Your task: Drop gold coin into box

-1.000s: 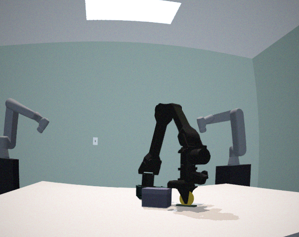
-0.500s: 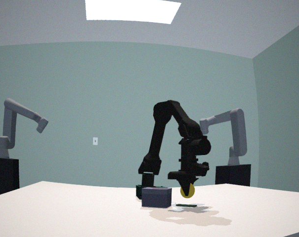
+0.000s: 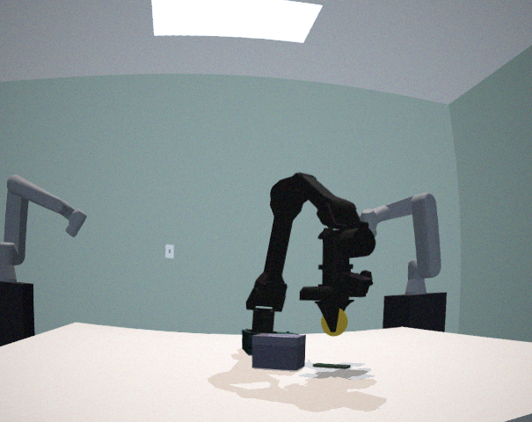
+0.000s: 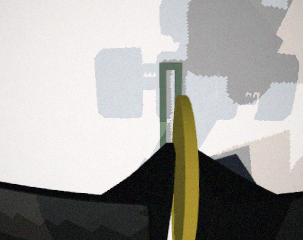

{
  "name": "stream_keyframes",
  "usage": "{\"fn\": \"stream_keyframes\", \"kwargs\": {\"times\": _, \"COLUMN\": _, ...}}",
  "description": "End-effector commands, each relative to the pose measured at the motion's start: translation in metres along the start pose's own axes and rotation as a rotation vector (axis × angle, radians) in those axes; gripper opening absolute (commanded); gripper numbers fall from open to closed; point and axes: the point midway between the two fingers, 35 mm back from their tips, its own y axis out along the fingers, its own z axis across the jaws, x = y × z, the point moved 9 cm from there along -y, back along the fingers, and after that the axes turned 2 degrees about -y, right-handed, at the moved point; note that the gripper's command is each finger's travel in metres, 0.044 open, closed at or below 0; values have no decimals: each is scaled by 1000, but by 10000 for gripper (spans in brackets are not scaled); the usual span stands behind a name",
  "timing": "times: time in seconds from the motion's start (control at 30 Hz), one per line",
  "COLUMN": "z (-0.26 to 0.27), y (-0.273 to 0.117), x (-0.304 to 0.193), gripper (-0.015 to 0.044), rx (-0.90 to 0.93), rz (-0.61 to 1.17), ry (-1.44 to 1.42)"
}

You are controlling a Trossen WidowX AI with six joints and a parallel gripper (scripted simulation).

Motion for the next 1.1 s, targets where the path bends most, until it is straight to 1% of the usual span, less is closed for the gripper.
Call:
{"fn": "stream_keyframes", "kwargs": {"times": 0.0, "z": 0, "y": -10, "x": 0, "gripper": 0, "rx": -5, "rz": -3, "ry": -10}}
{"fn": "stream_keyframes", "kwargs": {"times": 0.13, "z": 1, "y": -20, "x": -2, "gripper": 0, "rx": -4, "rz": -2, "ry": -14}}
{"fn": "stream_keyframes", "kwargs": {"times": 0.27, "z": 1, "y": -22, "x": -2, "gripper": 0, "rx": -4, "rz": -1, "ry": -35}}
{"fn": "stream_keyframes", "kwargs": {"times": 0.57, "z": -7, "y": -23, "x": -4, "gripper": 0, "rx": -5, "rz": 0, "ry": -292}}
{"fn": "stream_keyframes", "kwargs": {"times": 0.73, "z": -8, "y": -23, "x": -5, "gripper": 0, "rx": -5, "rz": 0, "ry": -297}}
{"fn": "stream_keyframes", "kwargs": {"times": 1.07, "z": -21, "y": -24, "x": -27, "gripper": 0, "rx": -7, "rz": 3, "ry": -297}}
